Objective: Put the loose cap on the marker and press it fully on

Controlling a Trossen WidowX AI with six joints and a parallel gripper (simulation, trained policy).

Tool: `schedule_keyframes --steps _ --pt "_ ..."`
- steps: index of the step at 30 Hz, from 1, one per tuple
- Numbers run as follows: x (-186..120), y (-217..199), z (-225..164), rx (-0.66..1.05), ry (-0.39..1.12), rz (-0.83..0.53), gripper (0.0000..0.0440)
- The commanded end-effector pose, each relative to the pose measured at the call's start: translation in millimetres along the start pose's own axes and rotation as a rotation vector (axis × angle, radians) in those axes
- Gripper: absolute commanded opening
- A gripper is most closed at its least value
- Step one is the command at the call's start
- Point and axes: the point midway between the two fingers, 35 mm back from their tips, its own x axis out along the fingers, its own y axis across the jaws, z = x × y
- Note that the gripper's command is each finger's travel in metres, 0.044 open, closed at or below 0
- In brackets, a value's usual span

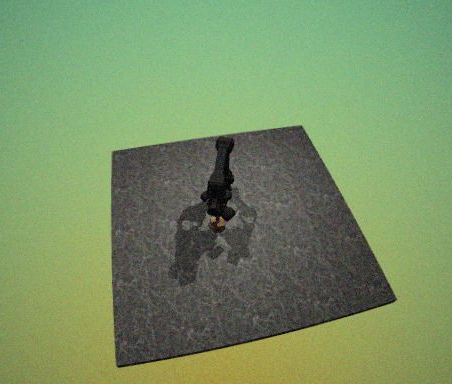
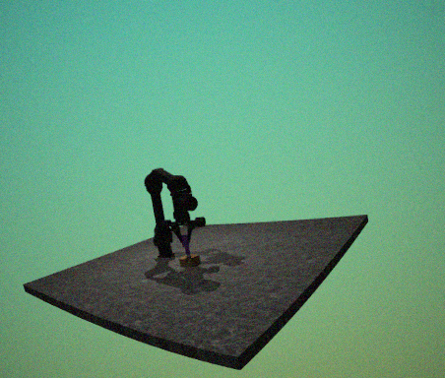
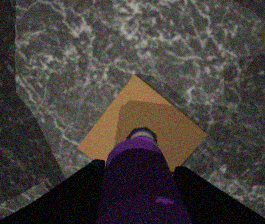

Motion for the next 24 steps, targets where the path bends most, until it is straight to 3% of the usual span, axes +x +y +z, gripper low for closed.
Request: schedule_keyframes --steps 1,12,17,24 --pt "17.0 -1.4 -0.9 -0.018 -0.023 0.006 0.0" --pt "37.0 -0.9 -1.7 -0.051 -0.03 0.011 0.0003" --pt "46.5 1.5 -1.0 -0.061 -0.035 0.032 0.0134" --pt "48.0 5.4 6.5 -0.072 -0.061 0.039 0.0183"
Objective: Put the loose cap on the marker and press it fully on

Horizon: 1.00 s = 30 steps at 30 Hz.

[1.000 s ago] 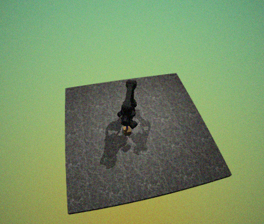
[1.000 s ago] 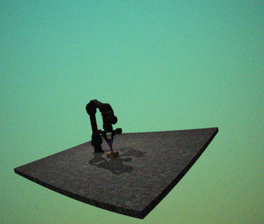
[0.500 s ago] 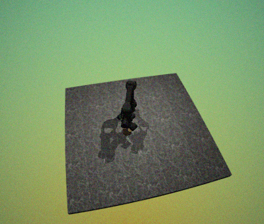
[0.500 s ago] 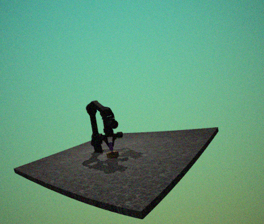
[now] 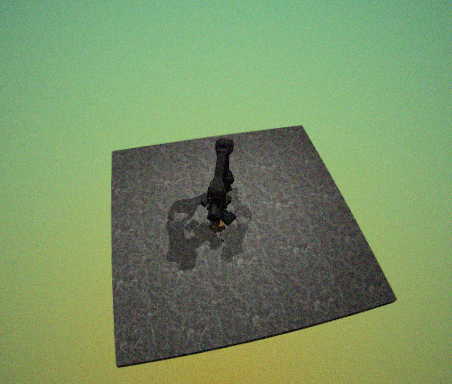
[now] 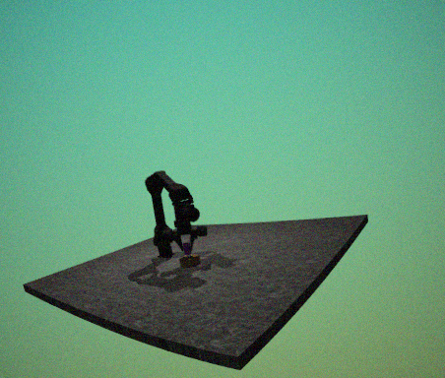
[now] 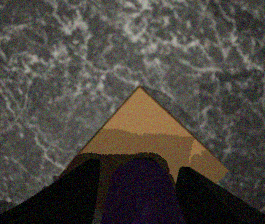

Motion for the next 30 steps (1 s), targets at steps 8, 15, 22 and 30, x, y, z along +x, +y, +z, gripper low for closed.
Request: schedule_keyframes --steps 8,15,22,30 --pt "7.3 10.6 19.5 -0.027 -0.058 0.022 0.0315" --pt "0.5 11.0 20.6 -0.042 -0.02 -0.006 0.044" --pt "-23.3 9.7 18.0 -0.053 0.041 -0.046 0.044" --pt "-45.0 12.7 18.3 -0.064 0.089 -0.073 0.044"
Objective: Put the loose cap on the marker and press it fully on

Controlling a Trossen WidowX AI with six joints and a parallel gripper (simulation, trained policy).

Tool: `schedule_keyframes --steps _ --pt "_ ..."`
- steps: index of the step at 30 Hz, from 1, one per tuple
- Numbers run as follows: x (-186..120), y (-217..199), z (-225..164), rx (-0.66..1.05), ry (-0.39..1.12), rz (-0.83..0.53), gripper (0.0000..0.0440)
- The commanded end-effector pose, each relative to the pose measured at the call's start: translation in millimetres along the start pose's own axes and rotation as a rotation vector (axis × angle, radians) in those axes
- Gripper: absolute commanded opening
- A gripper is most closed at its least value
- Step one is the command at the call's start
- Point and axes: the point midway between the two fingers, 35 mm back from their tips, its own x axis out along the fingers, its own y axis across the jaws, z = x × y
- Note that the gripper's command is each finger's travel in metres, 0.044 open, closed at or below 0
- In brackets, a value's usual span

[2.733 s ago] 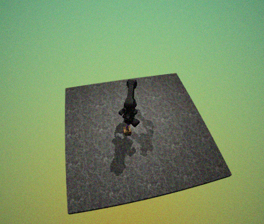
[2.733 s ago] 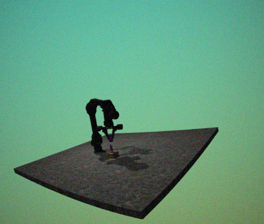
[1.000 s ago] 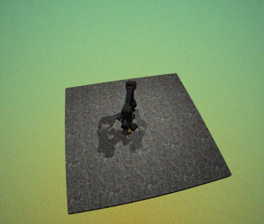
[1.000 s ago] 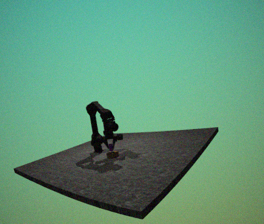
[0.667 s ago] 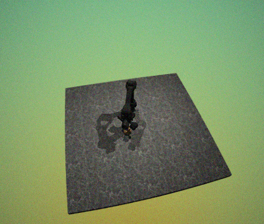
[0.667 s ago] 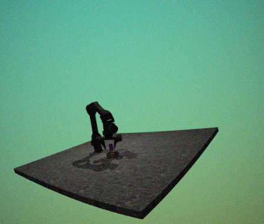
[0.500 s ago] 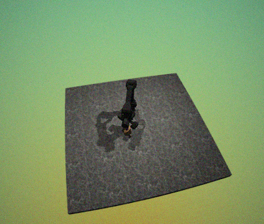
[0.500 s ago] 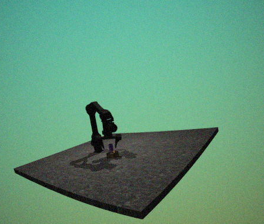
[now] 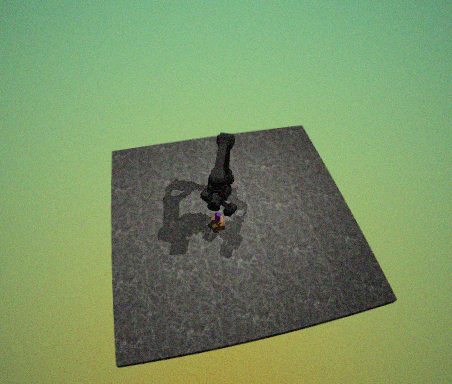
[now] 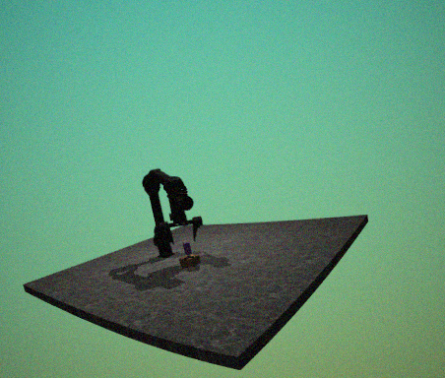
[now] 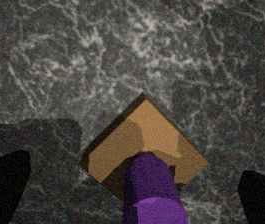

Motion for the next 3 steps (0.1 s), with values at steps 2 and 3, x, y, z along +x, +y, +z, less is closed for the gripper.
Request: schedule_keyframes --steps 2,3 --pt "-15.5 1.0 -0.1 -0.001 0.035 -0.024 0.044" --pt "-17.8 1.5 0.1 0.001 0.039 -0.027 0.044"
